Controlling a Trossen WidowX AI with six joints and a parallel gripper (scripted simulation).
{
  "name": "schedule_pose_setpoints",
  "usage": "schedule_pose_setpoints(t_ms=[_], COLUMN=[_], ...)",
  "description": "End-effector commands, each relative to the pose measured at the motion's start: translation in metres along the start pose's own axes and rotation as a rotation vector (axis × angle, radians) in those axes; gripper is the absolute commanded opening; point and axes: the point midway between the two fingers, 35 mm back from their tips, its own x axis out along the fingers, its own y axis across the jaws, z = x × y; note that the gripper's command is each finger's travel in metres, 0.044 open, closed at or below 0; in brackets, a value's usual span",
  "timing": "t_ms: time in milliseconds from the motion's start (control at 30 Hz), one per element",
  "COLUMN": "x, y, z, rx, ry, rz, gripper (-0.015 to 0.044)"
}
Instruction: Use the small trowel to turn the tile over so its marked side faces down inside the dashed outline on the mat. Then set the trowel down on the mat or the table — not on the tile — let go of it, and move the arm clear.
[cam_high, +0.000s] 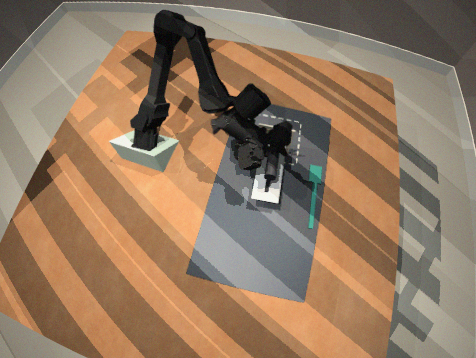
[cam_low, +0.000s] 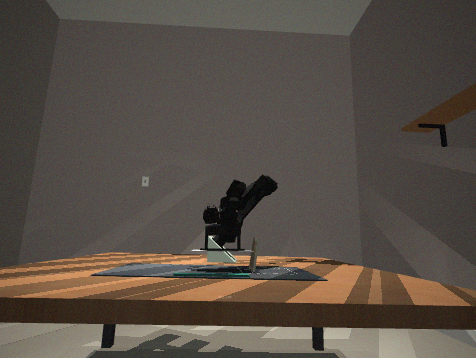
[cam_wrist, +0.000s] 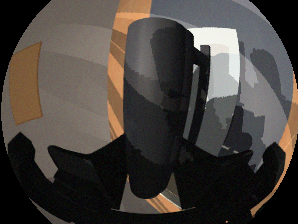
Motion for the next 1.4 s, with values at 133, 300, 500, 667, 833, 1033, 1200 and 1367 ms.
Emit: schedule_pose_setpoints(t_ms=[133,300,500,667,833,1033,1200,1367], x=[-0.003,-0.009,-0.019,-0.022,-0.022,-0.022,-0.022,-0.022], y=[0.005,0.014,0.024,0.026,0.026,0.026,0.026,0.026], z=[0.005,0.027,0.053,0.059,0.059,0.059,0.059,0.059], rx=[-0.002,-0.005,-0.005,-0.005,-0.005,-0.005,-0.005,-0.005], ry=[-0.01,-0.013,-0.012,-0.011,-0.011,-0.011,-0.011,-0.011], rz=[0.011,0.008,0.011,0.012,0.012,0.012,0.012,0.012], gripper=[0.0,0.0,0.0,0.0,0.0,0.0,0.0,0.0])
